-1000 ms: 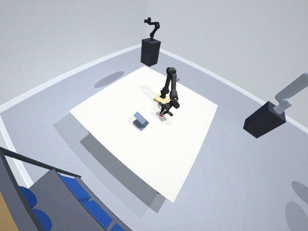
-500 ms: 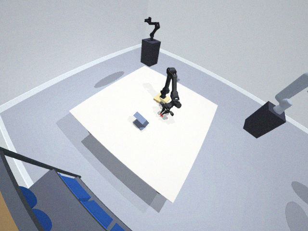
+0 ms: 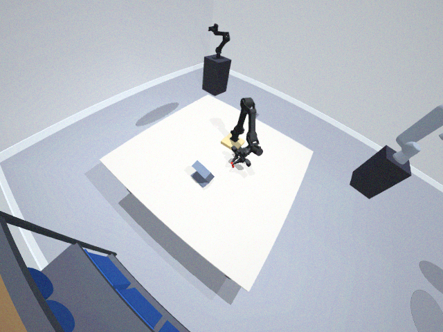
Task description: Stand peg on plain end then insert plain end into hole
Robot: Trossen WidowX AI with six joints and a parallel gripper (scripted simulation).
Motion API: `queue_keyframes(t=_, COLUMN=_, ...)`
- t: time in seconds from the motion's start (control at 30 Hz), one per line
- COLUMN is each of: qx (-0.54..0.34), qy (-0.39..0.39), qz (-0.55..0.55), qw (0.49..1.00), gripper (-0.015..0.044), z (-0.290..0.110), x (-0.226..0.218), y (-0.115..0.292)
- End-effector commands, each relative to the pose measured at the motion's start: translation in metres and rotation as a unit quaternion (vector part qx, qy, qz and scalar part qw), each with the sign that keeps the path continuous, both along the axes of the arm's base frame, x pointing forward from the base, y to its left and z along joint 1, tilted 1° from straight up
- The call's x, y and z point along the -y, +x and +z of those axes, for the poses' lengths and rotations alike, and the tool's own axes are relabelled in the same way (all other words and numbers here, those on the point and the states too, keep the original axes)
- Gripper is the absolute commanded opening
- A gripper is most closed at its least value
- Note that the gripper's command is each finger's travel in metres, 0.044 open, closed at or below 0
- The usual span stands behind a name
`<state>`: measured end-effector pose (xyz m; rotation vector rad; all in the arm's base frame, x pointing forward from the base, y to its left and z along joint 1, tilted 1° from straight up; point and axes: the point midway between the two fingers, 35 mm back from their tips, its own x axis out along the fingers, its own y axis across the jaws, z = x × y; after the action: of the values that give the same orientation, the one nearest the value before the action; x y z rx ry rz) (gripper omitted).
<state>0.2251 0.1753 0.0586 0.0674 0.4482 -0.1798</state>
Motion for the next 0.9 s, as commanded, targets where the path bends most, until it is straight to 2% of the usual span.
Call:
queue_keyframes(t=0.0, qx=0.018, qy=-0.005, qz=-0.001, qw=1.0, gripper=0.005, z=-0.002, x=0.0, y=-0.004)
queue_keyframes(t=0.87, qx=0.128, qy=-0.026, qz=-0.004, qw=0.991, gripper=0.005, z=-0.006, x=-0.002, y=-0.021)
